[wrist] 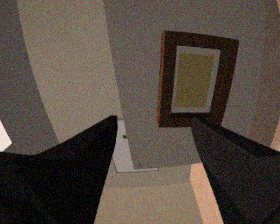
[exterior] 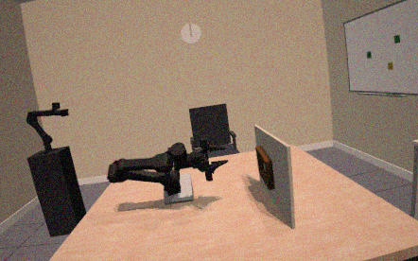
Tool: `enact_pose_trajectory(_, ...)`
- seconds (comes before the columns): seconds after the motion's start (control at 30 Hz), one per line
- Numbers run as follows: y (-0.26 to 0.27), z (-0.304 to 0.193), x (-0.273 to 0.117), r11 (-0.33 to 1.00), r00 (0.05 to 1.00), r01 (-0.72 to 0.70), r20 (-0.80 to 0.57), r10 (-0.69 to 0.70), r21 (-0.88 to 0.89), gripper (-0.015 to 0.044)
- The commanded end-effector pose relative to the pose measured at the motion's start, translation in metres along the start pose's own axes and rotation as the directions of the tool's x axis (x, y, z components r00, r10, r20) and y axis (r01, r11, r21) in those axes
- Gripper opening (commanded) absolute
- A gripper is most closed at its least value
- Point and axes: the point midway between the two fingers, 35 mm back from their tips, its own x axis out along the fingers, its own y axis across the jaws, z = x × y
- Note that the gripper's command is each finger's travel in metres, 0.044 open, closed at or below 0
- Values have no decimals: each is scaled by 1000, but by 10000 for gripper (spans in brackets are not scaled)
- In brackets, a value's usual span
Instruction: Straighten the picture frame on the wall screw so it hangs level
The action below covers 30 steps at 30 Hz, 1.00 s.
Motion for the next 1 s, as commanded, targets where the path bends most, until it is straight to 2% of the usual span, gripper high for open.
enact_pose_trajectory(0.0, -27, -11, 30, 1000, 1000, 10, -11, -10, 6, 260)
enact_pose_trajectory(0.7, -31, -9, 34, 1000, 1000, 10, -10, -10, 6, 260)
enact_pose_trajectory(0.97, -27, -5, 74, 1000, 1000, 8, -9, -8, 6, 260)
